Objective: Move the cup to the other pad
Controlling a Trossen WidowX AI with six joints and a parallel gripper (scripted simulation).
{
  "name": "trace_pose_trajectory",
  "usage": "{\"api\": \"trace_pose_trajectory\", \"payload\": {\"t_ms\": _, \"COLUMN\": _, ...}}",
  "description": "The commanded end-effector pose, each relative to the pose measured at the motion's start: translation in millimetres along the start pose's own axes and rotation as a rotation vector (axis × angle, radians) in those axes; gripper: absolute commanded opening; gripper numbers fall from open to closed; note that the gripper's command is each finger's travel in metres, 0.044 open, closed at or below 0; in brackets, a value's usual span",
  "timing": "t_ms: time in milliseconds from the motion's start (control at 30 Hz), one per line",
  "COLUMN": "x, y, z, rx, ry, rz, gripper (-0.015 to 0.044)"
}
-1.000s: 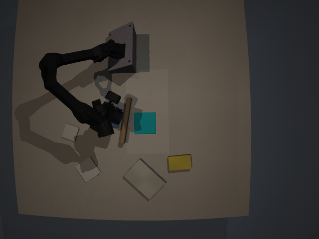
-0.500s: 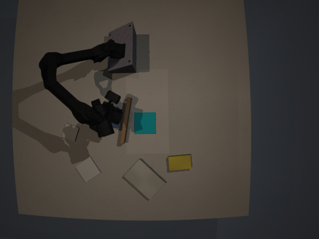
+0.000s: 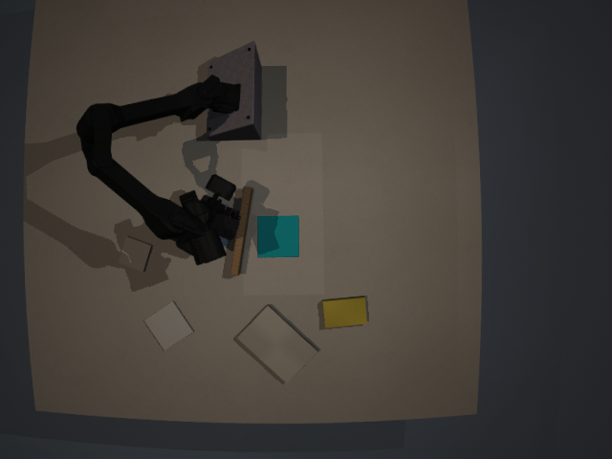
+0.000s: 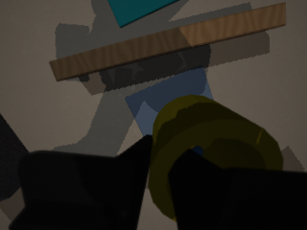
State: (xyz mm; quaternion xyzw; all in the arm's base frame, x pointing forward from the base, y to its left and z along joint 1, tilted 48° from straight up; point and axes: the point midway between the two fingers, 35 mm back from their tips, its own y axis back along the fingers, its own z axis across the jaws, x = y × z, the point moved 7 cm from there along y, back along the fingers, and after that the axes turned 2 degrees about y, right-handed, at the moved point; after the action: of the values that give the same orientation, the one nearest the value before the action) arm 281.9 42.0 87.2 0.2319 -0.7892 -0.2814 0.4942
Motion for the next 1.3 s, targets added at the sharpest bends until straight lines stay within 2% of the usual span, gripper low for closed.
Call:
{"api": "trace_pose_trajectory", "payload": {"t_ms": 0, "x": -9.0, "y": 0.7, "z": 2.4, "rx": -0.001, "ry": -0.005, "rz": -0.006, "gripper": 0.0000}}
{"api": "trace_pose_trajectory", "payload": {"t_ms": 1267, "x": -84.4, "y": 3.5, "z": 28.3, "rx": -0.003, "ry": -0.008, "rz": -0.011, "gripper": 0.0000}}
